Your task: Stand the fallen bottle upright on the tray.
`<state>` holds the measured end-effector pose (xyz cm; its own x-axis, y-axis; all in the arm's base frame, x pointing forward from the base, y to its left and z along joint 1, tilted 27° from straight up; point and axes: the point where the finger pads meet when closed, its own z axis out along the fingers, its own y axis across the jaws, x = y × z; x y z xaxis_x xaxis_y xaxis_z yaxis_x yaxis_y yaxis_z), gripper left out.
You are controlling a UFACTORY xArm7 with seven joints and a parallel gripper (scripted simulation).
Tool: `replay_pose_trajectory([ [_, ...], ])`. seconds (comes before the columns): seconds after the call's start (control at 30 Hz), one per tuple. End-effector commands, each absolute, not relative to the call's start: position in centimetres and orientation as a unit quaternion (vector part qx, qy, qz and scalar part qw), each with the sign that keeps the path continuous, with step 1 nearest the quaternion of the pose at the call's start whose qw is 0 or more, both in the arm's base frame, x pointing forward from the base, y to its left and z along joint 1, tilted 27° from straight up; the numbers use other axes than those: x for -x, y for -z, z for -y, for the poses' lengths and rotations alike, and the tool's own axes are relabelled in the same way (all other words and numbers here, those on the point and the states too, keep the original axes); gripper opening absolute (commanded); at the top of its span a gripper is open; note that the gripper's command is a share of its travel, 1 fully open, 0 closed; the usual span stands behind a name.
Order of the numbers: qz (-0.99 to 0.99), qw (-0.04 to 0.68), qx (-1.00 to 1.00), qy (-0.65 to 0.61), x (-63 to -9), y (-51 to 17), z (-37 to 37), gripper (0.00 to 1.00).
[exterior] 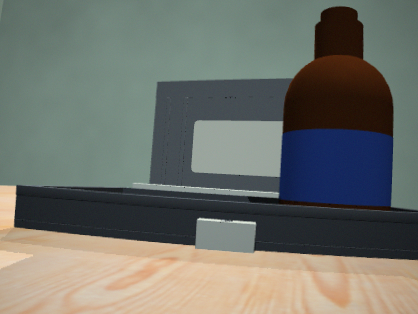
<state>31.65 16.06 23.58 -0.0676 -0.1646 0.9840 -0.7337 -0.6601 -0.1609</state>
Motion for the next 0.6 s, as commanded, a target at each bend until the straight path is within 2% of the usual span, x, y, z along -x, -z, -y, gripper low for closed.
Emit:
replay_pose_trajectory([
  [0.0, 0.348, 0.220, -0.646, -0.643, -31.49, -24.00, -16.22, 1.00],
  [0.5, 0.348, 0.220, -0.646, -0.643, -31.34, -24.35, -16.31, 1.00],
  [0.53, 0.348, 0.220, -0.646, -0.643, -31.34, -24.35, -16.31, 0.00],
  [0.57, 0.348, 0.220, -0.646, -0.643, -31.34, -24.35, -16.31, 0.00],
])
